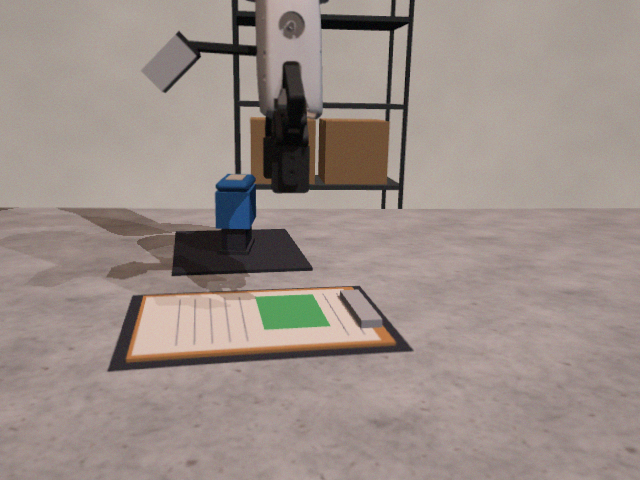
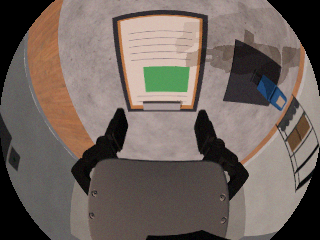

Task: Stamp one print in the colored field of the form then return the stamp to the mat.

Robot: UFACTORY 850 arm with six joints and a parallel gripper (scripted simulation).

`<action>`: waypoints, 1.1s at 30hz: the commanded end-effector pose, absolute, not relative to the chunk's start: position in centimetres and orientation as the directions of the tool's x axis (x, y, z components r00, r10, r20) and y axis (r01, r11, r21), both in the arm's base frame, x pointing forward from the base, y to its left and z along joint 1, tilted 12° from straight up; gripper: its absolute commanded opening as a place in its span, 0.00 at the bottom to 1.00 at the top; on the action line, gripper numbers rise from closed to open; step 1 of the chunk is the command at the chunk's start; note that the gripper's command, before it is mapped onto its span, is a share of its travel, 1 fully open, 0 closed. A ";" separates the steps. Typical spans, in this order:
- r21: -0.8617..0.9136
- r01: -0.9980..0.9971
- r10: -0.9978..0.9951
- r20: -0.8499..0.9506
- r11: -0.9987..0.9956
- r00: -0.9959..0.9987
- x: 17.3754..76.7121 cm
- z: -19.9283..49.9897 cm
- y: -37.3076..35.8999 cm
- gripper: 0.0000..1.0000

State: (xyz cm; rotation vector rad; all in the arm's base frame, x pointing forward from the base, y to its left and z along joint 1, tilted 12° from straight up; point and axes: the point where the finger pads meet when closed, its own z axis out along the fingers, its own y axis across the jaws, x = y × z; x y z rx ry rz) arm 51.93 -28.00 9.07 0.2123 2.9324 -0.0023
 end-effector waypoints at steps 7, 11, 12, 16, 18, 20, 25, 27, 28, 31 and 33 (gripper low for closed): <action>-0.024 -0.039 -0.043 -0.202 0.999 -0.979 51.9 10.2 -28.0 1.00; -0.075 -0.293 -0.302 -0.189 0.953 -0.934 51.6 11.8 -28.0 1.00; -0.085 -0.338 -0.348 -0.184 0.937 -0.919 51.5 12.2 -28.0 1.00; -0.128 -0.529 -0.543 -0.152 0.839 -0.826 51.1 14.1 -27.9 1.00; -0.146 -0.614 -0.631 -0.132 0.775 -0.765 50.9 15.0 -27.9 1.00; -0.154 -0.654 -0.672 -0.122 0.740 -0.731 50.8 15.3 -27.9 1.00; -0.184 -0.831 -0.850 -0.069 0.525 -0.522 50.5 16.3 -27.9 1.00; -0.190 -0.880 -0.900 -0.052 0.435 -0.433 50.5 16.6 -27.9 1.00; -0.193 -0.901 -0.921 -0.046 0.388 -0.387 50.5 16.6 -27.9 1.00; -0.197 -0.934 -0.954 -0.044 0.299 -0.296 50.5 16.6 -27.9 1.00; -0.197 -0.934 -0.954 -0.044 0.299 -0.296 50.5 16.6 -27.9 1.00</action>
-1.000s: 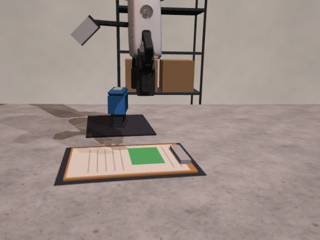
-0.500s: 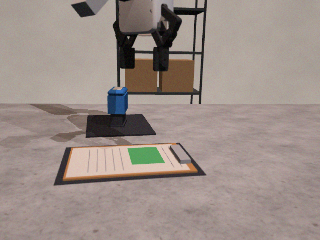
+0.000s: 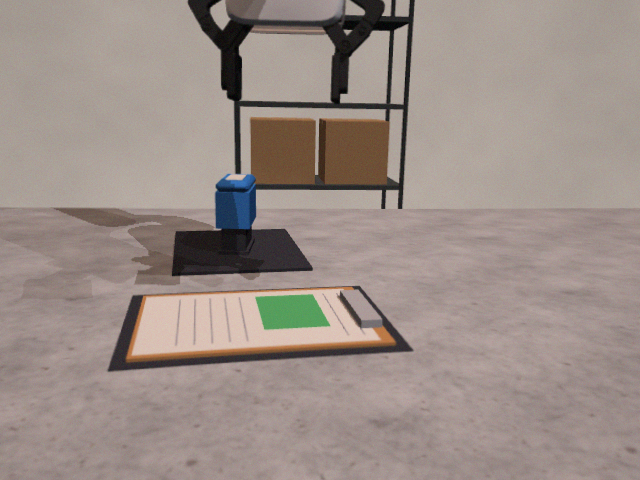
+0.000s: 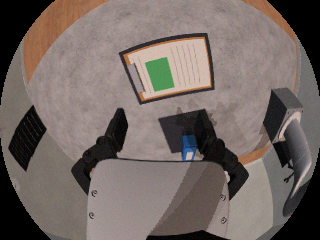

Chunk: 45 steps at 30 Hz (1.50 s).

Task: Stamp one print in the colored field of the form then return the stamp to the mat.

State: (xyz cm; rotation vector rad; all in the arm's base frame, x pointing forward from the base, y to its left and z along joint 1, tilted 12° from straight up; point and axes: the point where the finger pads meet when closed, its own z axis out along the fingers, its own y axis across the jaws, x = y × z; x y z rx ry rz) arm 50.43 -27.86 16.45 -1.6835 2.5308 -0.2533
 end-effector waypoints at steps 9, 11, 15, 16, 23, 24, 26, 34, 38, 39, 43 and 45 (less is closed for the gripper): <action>-0.197 -0.934 -0.954 -0.045 0.299 -0.296 50.6 16.2 -25.8 0.87; -0.197 -0.934 -0.954 -0.045 0.299 -0.296 50.6 15.9 -24.1 0.87; -0.197 -0.934 -0.954 -0.045 0.299 -0.296 50.9 15.0 -19.3 0.87; -0.197 -0.934 -0.954 -0.045 0.299 -0.296 50.9 14.8 -18.0 0.87; -0.197 -0.934 -0.954 -0.045 0.299 -0.296 51.2 13.6 -11.6 0.87; -0.197 -0.934 -0.954 -0.045 0.299 -0.296 51.3 13.4 -10.5 0.87; -0.197 -0.934 -0.954 -0.045 0.299 -0.296 51.4 13.0 -8.4 0.87; -0.197 -0.934 -0.954 -0.045 0.299 -0.296 51.7 11.9 -2.5 0.87; -0.197 -0.934 -0.954 -0.045 0.299 -0.296 51.7 11.6 -1.3 0.87; -0.197 -0.934 -0.954 -0.045 0.299 -0.296 51.7 11.6 -1.3 0.87; -0.197 -0.934 -0.954 -0.045 0.299 -0.296 51.8 11.5 -0.5 0.87; -0.197 -0.934 -0.954 -0.045 0.299 -0.296 51.8 11.5 -0.4 0.87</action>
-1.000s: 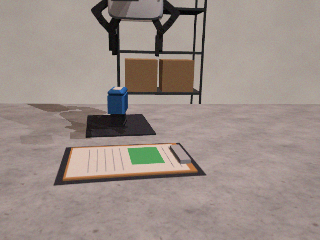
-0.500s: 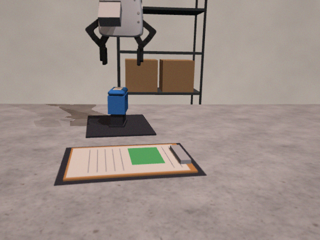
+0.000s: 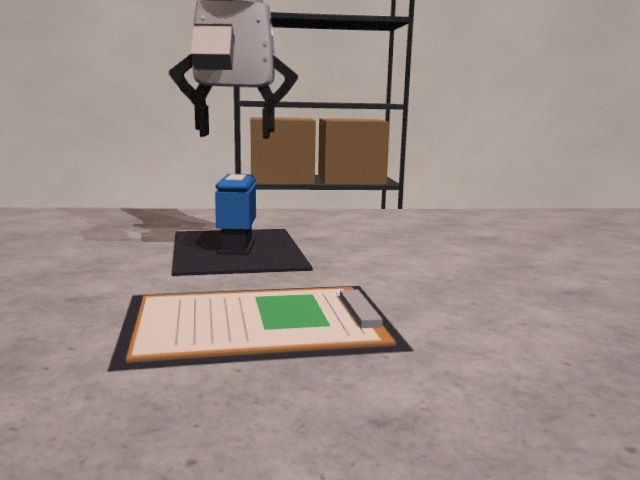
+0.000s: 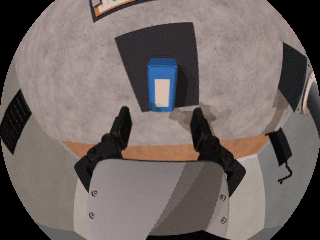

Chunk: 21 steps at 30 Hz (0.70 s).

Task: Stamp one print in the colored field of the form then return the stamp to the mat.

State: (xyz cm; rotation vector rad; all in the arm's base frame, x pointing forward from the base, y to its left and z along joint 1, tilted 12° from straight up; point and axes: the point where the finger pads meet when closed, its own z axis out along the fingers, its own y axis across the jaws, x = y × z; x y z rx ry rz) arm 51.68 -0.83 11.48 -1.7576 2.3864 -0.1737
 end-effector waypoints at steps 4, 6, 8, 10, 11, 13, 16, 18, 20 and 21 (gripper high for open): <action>-0.197 -0.934 -0.954 -0.045 0.299 -0.296 51.8 11.5 -0.4 0.87; -0.197 -0.934 -0.954 -0.045 0.299 -0.296 51.8 11.5 -0.4 0.87; -0.197 -0.934 -0.954 -0.045 0.299 -0.296 51.8 11.5 -0.4 0.87; -0.197 -0.934 -0.954 -0.045 0.299 -0.296 51.8 11.5 -0.4 0.87; -0.197 -0.934 -0.954 -0.045 0.299 -0.296 51.8 11.5 -0.4 0.87; -0.197 -0.934 -0.954 -0.045 0.299 -0.296 51.8 11.4 -0.4 0.87; -0.197 -0.934 -0.954 -0.045 0.299 -0.296 51.8 11.3 -0.4 0.87; -0.197 -0.934 -0.954 -0.045 0.299 -0.296 51.9 11.1 -0.4 0.87; -0.197 -0.934 -0.954 -0.045 0.299 -0.296 51.9 10.8 -0.4 0.87; -0.197 -0.934 -0.954 -0.045 0.299 -0.296 52.0 10.6 -0.4 0.87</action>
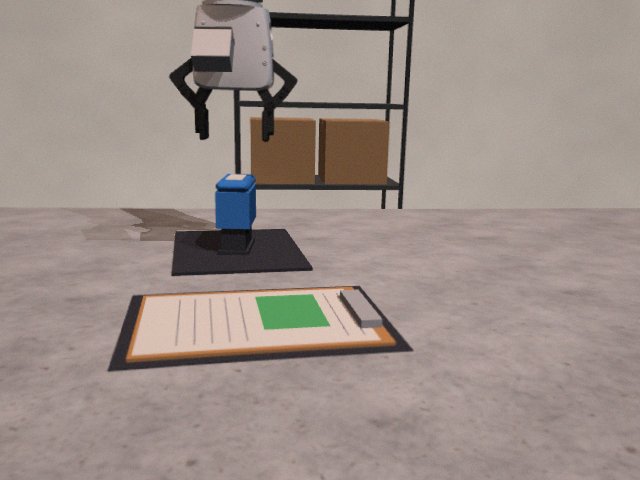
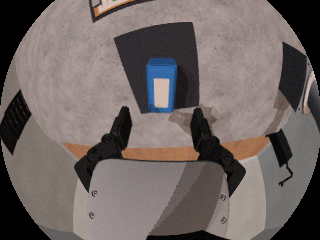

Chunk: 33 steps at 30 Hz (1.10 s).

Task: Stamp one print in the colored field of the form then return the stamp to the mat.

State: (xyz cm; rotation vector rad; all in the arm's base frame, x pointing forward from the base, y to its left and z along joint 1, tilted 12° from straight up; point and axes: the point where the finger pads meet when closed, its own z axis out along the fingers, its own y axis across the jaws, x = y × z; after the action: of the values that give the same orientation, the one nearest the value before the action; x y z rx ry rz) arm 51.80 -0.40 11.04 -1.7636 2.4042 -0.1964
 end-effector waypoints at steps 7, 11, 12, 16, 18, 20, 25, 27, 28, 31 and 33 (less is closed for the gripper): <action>-0.197 -0.934 -0.954 -0.045 0.299 -0.296 52.3 9.2 -0.4 0.87; -0.197 -0.934 -0.954 -0.045 0.299 -0.296 52.5 7.9 -0.5 0.87; -0.197 -0.934 -0.954 -0.045 0.299 -0.296 52.6 7.7 -0.5 0.87; -0.197 -0.934 -0.954 -0.045 0.299 -0.296 52.8 6.7 -0.5 0.87; -0.197 -0.934 -0.954 -0.045 0.299 -0.296 52.9 6.3 -0.5 0.87; -0.197 -0.934 -0.954 -0.045 0.299 -0.296 52.9 5.9 -0.5 0.87; -0.197 -0.934 -0.954 -0.045 0.299 -0.296 53.0 5.5 -0.5 0.87; -0.197 -0.934 -0.954 -0.045 0.299 -0.296 53.1 5.2 -0.5 0.87; -0.197 -0.934 -0.954 -0.045 0.299 -0.296 53.1 5.1 -0.5 0.87; -0.197 -0.934 -0.954 -0.045 0.299 -0.296 53.2 4.8 -0.5 0.87; -0.197 -0.934 -0.954 -0.045 0.299 -0.296 53.2 4.7 -0.5 0.87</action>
State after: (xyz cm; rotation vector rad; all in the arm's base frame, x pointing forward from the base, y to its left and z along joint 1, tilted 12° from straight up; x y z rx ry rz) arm 53.06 -0.51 4.90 -1.7639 2.4029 -0.1866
